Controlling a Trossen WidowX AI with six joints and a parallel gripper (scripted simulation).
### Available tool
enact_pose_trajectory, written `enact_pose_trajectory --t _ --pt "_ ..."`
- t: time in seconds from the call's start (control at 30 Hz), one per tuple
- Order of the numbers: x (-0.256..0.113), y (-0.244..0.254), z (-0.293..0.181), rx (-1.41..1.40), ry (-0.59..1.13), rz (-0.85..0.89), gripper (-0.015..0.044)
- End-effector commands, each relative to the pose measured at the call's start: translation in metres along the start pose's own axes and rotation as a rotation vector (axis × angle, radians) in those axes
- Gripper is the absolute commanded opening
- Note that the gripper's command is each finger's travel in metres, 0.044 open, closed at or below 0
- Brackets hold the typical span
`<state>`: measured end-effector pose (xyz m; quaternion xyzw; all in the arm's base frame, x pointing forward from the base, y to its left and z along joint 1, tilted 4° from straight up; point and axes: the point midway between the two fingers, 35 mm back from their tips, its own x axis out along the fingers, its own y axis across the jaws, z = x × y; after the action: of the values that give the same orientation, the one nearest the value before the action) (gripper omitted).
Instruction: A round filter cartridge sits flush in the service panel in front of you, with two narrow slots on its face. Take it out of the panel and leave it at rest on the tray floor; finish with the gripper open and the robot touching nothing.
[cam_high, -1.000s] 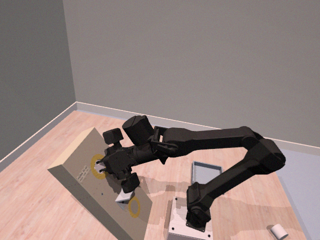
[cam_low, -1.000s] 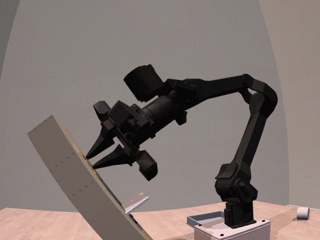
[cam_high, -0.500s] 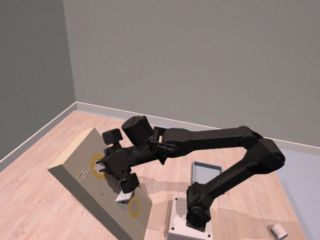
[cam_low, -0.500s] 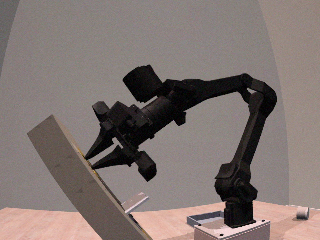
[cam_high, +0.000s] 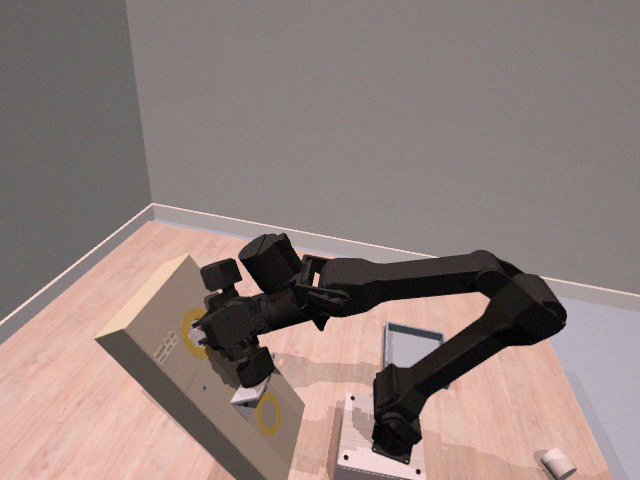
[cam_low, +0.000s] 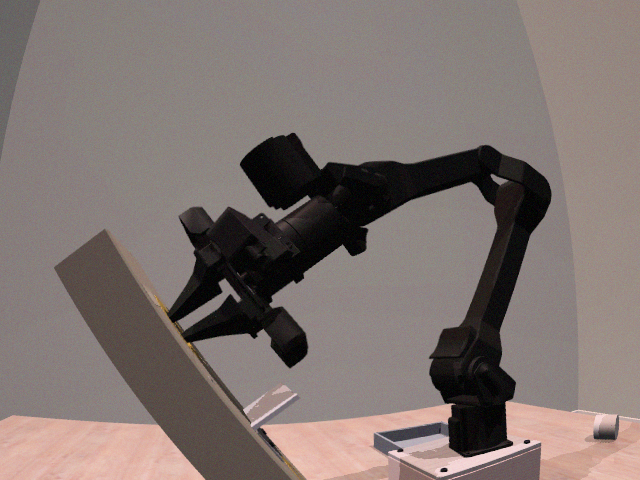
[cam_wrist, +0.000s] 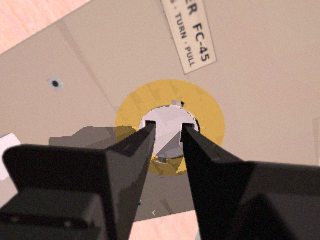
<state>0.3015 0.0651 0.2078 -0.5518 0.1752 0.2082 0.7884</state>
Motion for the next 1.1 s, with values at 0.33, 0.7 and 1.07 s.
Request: enact_pose_trajectory --t 0.33,0.7,1.07 --pt "0.0061 0.0006 0.0001 -0.004 -0.001 0.003 0.0107" --pt "0.0043 0.0004 -0.0002 0.0 0.0 0.001 0.008" --pt "0.0062 0.0005 -0.0001 0.05 0.0 0.002 0.0"
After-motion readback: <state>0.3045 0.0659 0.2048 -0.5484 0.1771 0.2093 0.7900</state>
